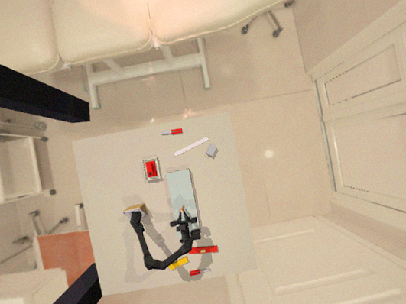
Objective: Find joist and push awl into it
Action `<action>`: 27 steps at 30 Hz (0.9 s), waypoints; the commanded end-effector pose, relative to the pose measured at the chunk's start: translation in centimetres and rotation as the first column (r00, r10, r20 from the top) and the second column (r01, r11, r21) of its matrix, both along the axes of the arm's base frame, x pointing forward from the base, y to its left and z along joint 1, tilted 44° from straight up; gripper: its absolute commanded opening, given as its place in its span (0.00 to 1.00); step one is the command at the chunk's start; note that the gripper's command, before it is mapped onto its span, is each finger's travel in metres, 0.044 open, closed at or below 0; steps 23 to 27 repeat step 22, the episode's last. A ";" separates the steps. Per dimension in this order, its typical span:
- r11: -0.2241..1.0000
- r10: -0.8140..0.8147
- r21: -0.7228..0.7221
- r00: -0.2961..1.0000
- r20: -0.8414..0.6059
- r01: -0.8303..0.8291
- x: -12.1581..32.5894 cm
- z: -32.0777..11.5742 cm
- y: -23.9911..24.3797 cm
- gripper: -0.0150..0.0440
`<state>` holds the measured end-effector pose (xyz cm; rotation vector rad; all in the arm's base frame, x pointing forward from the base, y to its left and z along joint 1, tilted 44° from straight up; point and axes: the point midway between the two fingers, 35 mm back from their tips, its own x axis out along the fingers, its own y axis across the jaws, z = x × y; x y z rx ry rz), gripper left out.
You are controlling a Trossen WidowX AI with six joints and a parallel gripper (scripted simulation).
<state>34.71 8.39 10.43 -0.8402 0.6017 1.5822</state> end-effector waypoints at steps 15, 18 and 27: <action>1.000 0.002 -0.001 1.000 -0.008 -0.002 -0.1 -0.3 0.0 0.25; 1.000 0.002 -0.001 1.000 -0.008 -0.002 -0.1 -0.3 0.0 0.25; 1.000 0.000 0.000 1.000 -0.003 0.000 0.0 -0.1 0.0 0.25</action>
